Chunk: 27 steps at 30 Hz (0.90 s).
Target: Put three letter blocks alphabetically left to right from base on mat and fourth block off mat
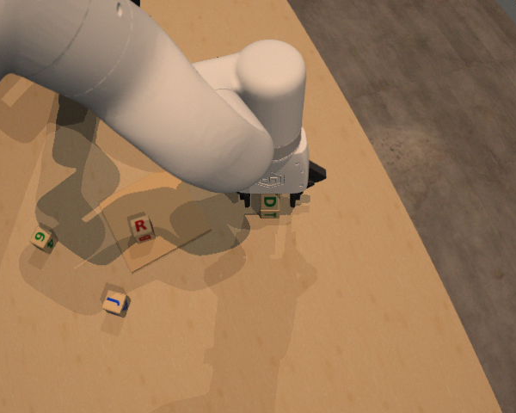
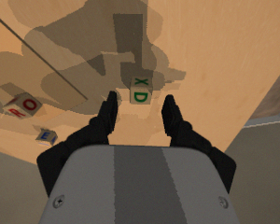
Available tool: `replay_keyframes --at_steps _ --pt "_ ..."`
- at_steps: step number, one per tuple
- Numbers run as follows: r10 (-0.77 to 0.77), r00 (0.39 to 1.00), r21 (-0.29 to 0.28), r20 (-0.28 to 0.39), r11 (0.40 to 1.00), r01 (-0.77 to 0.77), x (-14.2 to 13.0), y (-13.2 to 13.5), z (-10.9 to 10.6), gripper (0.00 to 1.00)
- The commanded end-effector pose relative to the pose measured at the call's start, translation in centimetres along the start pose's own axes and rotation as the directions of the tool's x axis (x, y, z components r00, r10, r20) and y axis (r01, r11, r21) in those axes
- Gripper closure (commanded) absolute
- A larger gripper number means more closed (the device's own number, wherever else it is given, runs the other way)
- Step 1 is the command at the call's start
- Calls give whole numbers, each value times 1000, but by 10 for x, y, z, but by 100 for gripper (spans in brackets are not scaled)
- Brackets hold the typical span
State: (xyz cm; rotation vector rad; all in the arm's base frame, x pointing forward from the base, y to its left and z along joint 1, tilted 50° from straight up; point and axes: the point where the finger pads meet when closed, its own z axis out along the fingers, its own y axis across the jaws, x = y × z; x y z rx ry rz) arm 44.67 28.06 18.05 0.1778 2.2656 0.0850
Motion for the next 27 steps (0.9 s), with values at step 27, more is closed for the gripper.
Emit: replay_keyframes --at_steps 27 --pt "0 1000 -3 0 1000 0 0 1 14 31"
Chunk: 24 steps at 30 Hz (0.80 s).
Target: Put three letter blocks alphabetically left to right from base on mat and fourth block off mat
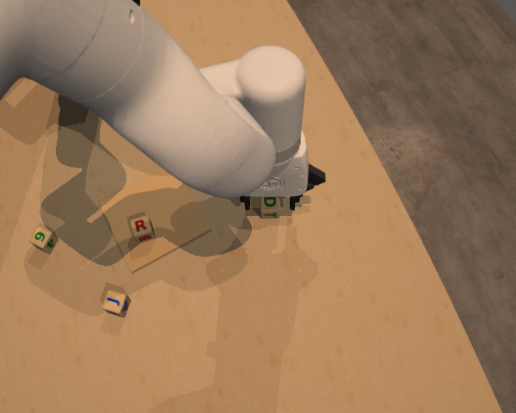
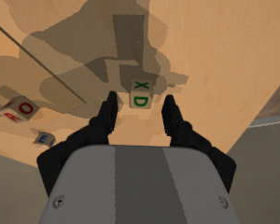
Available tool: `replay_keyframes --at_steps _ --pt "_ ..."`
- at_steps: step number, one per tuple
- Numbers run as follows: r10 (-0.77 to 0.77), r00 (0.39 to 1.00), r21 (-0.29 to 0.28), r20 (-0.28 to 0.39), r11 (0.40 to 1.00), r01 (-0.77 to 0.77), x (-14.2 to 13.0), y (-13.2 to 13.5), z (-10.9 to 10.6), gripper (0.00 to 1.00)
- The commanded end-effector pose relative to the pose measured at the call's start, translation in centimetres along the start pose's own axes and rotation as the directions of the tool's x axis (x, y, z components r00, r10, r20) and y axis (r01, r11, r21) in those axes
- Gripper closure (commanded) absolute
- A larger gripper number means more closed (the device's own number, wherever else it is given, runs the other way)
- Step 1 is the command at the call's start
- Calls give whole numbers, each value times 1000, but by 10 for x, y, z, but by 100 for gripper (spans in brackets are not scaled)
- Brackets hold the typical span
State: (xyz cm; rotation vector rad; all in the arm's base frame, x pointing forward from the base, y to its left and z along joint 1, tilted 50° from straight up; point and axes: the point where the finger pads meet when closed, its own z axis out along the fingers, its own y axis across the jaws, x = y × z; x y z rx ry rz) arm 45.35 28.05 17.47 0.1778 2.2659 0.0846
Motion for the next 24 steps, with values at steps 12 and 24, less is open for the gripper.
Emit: replay_keyframes --at_steps 12,24 --pt "0 1000 -3 0 1000 0 0 1 23 31" --pt "0 1000 -3 0 1000 0 0 1 25 31"
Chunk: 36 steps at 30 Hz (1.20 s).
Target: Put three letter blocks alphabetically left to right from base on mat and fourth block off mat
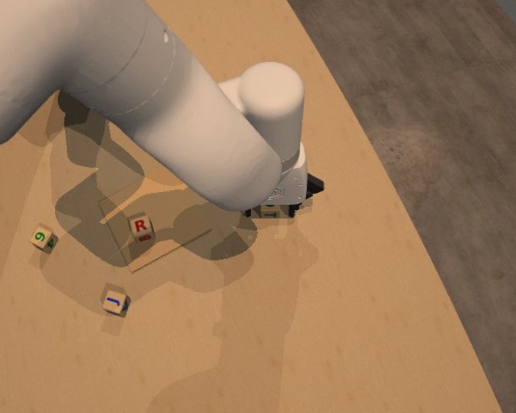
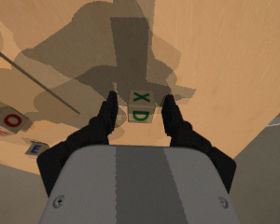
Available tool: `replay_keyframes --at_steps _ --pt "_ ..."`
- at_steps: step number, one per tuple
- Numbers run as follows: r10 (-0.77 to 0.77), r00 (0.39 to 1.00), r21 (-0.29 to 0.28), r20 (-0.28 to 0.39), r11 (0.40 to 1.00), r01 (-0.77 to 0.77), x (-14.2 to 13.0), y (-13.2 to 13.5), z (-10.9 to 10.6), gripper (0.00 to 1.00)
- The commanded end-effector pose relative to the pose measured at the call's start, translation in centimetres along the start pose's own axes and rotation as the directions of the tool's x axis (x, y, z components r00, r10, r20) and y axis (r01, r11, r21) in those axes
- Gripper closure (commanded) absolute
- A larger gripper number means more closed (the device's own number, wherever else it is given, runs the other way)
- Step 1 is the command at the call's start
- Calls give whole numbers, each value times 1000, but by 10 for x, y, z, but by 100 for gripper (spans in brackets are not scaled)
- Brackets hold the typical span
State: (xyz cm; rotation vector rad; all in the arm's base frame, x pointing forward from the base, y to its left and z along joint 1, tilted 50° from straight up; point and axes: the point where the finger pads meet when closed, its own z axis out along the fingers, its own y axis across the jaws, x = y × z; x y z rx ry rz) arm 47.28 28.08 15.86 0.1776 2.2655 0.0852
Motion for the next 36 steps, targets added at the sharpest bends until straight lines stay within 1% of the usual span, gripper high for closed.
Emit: replay_keyframes --at_steps 1,30,31,36 --pt "0 1000 -3 0 1000 0 0 1 -1 31" --pt "0 1000 -3 0 1000 0 0 1 -1 31" --pt "0 1000 -3 0 1000 0 0 1 -1 53" --pt "0 1000 -3 0 1000 0 0 1 -1 53"
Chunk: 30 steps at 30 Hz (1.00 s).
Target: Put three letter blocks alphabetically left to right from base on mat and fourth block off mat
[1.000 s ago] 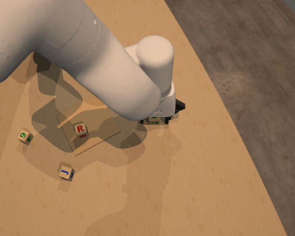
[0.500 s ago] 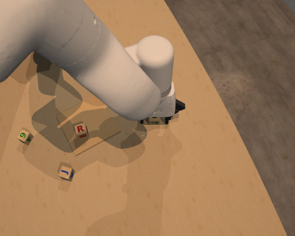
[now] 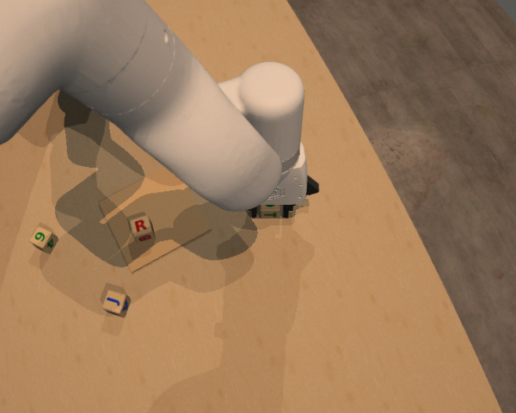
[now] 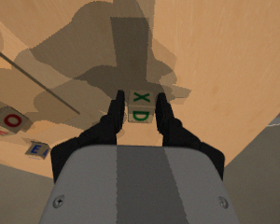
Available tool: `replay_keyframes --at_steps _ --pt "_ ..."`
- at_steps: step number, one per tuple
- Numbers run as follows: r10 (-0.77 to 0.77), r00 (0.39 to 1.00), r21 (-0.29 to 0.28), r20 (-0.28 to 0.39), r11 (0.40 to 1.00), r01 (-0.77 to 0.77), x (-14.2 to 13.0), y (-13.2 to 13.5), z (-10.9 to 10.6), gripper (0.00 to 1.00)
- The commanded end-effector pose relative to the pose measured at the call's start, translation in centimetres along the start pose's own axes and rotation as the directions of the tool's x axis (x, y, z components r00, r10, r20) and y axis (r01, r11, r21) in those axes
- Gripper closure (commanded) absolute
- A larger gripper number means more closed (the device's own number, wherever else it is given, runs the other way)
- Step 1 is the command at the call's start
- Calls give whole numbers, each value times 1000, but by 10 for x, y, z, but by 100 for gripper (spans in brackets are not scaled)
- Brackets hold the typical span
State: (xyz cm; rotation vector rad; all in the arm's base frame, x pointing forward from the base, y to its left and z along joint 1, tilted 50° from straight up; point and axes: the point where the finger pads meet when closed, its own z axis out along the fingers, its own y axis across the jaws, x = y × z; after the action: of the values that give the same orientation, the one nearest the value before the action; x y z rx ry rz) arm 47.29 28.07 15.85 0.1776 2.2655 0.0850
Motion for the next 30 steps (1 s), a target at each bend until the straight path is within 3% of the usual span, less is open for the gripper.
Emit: replay_keyframes --at_steps 1,11,12,30 --pt "0 1000 -3 0 1000 0 0 1 -1 53" --pt "0 1000 -3 0 1000 0 0 1 -1 53" --pt "0 1000 -3 0 1000 0 0 1 -1 73" --pt "0 1000 -3 0 1000 0 0 1 -1 73"
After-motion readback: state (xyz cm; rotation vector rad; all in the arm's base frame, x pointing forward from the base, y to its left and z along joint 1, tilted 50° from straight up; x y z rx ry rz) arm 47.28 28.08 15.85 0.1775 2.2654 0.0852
